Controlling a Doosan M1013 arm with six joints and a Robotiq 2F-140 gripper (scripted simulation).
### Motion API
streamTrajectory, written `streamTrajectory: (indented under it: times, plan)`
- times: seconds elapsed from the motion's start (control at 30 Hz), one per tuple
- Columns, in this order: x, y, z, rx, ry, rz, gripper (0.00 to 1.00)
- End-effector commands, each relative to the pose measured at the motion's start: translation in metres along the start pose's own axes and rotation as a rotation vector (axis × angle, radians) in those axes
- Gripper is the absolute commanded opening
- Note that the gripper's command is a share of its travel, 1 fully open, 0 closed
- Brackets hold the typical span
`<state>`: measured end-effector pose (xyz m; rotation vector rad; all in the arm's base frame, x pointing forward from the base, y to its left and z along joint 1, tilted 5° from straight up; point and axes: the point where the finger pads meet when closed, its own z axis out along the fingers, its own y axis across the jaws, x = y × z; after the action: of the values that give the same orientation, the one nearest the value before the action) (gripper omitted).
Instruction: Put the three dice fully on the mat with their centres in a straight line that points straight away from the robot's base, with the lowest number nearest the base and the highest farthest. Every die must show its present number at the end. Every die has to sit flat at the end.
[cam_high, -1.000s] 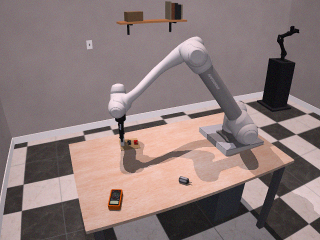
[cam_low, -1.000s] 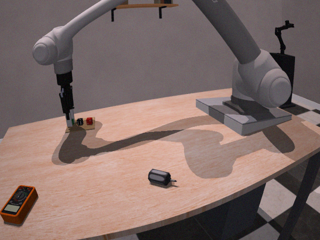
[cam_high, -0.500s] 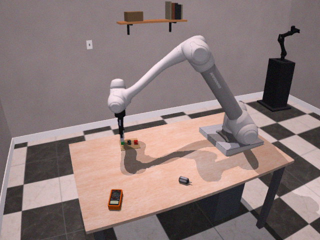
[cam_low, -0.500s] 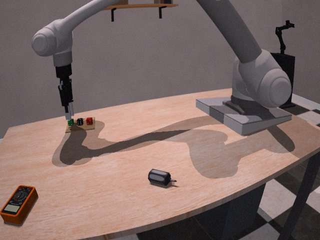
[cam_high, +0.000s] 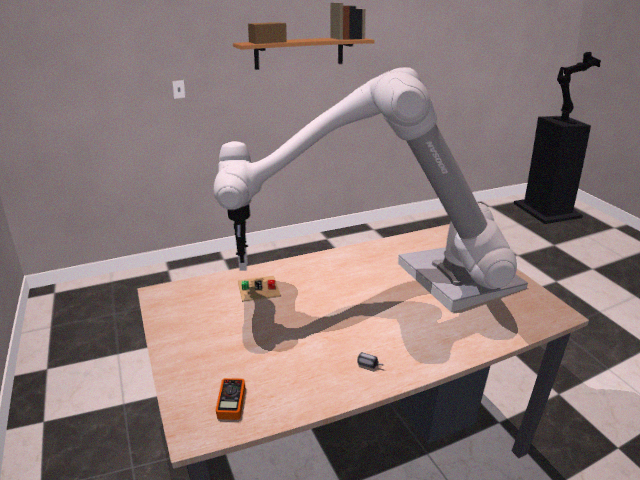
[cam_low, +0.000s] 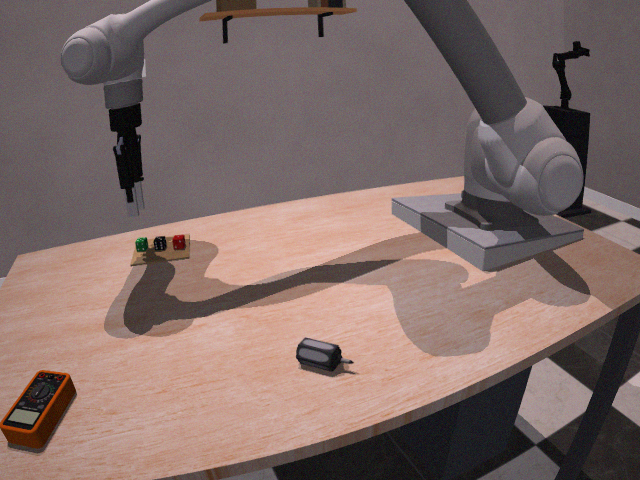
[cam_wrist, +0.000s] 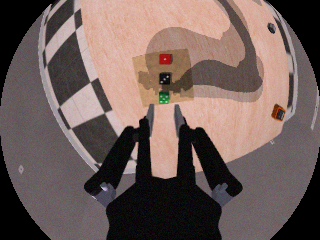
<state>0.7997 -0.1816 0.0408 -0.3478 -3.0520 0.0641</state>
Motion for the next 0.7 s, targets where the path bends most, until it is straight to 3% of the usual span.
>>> streamTrajectory:
  times: [0.0, 0.03, 0.07, 0.67]
  plan:
    - [-0.0006, 0.0001, -0.0027, 0.000, -0.002, 0.000, 0.32]
    - [-0.0006, 0.0001, -0.0027, 0.000, -0.002, 0.000, 0.32]
    - [-0.0006, 0.0001, -0.0027, 0.000, -0.002, 0.000, 1.00]
    - [-0.0006, 0.0001, -0.0027, 0.000, -0.002, 0.000, 1.00]
